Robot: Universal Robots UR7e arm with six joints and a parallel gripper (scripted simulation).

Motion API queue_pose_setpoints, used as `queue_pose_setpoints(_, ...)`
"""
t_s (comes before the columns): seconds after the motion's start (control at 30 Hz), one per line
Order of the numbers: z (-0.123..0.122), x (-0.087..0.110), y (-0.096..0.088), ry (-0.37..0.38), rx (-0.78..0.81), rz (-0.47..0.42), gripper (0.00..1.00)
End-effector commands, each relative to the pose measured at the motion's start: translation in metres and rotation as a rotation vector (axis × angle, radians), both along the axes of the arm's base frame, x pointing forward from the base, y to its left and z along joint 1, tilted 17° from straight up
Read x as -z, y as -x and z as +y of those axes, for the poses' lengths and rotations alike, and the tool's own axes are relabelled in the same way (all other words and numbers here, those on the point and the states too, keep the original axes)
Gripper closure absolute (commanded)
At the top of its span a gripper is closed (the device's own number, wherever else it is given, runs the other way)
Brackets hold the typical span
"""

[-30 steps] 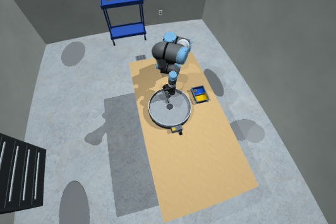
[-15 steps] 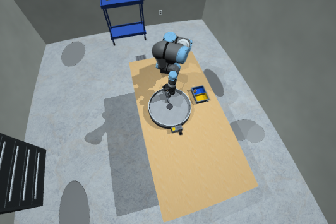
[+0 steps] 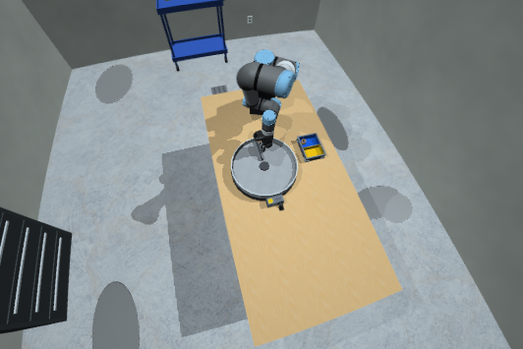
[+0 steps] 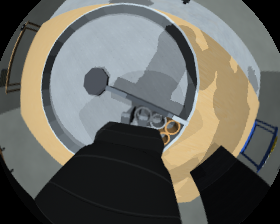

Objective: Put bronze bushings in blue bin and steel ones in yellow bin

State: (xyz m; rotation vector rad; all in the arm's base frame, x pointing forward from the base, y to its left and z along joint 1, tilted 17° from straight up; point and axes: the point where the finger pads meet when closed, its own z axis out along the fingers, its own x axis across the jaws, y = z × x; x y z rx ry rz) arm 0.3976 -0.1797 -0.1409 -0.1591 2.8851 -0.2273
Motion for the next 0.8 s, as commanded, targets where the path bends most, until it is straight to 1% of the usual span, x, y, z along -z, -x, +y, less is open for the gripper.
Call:
queue_pose_setpoints(0.0, 0.0002, -0.0024, 0.0003, 0.001, 0.0, -0.001, 1.0)
queue_pose_setpoints(0.77, 0.0011, -0.0087, 0.0019, 0.001, 0.0, -0.001, 1.0)
